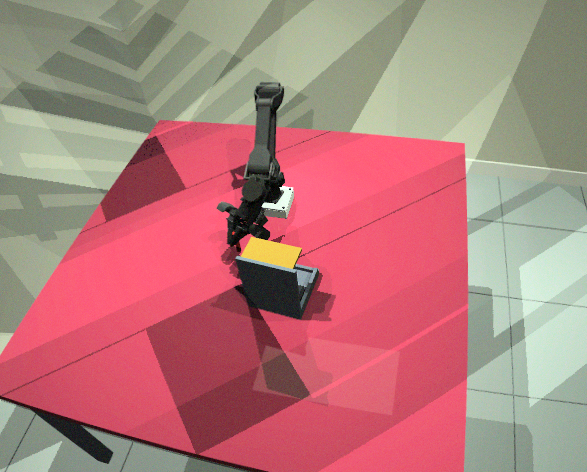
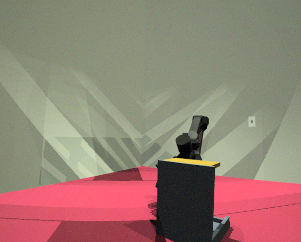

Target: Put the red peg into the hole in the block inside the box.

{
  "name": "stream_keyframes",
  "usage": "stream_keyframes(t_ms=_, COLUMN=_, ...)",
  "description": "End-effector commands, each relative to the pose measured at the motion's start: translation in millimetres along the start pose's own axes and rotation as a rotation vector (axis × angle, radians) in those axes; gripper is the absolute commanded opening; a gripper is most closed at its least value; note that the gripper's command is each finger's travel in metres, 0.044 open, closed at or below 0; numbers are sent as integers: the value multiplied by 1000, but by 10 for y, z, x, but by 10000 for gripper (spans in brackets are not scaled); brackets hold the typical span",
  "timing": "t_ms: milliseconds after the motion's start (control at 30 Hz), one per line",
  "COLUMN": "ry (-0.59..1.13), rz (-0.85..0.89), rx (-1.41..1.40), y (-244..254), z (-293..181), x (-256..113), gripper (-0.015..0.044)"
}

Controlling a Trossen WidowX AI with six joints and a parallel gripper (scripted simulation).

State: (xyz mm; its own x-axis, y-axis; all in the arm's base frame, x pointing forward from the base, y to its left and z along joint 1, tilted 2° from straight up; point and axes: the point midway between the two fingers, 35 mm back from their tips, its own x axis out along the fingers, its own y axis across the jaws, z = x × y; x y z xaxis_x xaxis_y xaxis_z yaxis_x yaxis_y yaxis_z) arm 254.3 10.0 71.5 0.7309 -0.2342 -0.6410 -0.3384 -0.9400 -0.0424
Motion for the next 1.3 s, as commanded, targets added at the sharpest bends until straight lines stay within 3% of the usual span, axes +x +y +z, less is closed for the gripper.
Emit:
stream_keyframes(t_ms=0, ry=9, rz=-8, rx=3, y=-6, z=-86, x=-66, gripper=0)
stream_keyframes(t_ms=333, ry=9, rz=-10, rx=1, y=0, z=-118, x=-105, gripper=0)
stream_keyframes(t_ms=1267, ry=5, rz=-108, rx=-77, y=-601, z=-139, x=-159, gripper=0)
